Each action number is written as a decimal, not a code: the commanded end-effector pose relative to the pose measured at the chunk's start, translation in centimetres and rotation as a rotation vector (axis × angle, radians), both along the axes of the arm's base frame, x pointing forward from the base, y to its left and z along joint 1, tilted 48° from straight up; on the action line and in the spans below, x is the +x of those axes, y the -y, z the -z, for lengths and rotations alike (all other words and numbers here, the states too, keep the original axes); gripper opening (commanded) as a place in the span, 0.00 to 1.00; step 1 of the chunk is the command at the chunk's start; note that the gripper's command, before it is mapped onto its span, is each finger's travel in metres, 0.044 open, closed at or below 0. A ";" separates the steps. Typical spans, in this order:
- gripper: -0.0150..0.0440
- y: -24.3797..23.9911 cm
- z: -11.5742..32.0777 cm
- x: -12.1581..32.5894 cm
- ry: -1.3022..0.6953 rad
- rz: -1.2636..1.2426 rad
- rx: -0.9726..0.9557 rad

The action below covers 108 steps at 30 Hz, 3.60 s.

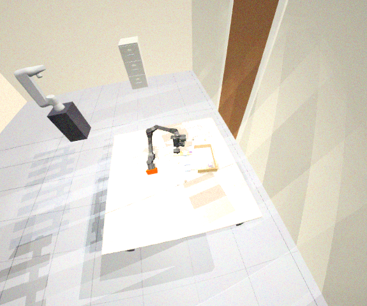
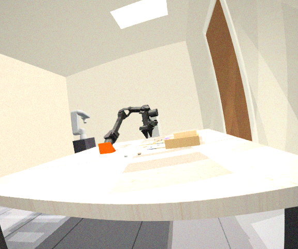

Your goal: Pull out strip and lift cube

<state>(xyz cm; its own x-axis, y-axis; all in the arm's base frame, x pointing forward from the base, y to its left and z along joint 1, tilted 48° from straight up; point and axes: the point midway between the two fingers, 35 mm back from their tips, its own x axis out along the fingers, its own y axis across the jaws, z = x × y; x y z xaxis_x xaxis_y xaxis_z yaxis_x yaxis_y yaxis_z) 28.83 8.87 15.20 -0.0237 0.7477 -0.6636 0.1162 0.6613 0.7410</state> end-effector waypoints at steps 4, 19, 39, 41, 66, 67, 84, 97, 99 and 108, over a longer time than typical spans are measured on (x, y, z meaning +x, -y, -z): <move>1.00 0.3 0.0 2.6 -0.002 -0.001 -0.003; 1.00 0.8 -0.3 7.8 0.001 -0.001 -0.004; 0.96 1.5 -0.2 14.0 0.003 -0.001 -0.004; 0.87 1.4 0.0 14.0 0.004 -0.001 -0.004; 0.68 -1.7 2.6 14.0 0.004 -0.001 -0.003; 0.68 -1.8 2.7 14.0 0.004 -0.001 -0.003; 0.48 -2.4 3.3 14.0 0.009 -0.003 -0.006; 0.25 -0.7 2.9 12.3 0.007 -0.003 -0.007; 0.25 0.0 2.7 11.6 0.006 -0.002 -0.008; 0.25 2.4 2.1 8.5 0.001 -0.001 -0.004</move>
<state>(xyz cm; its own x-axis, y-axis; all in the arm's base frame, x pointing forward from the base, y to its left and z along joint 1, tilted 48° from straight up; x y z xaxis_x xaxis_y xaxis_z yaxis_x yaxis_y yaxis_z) 38.37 7.08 12.97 -0.0196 0.7457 -0.6660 0.1186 0.6632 0.7390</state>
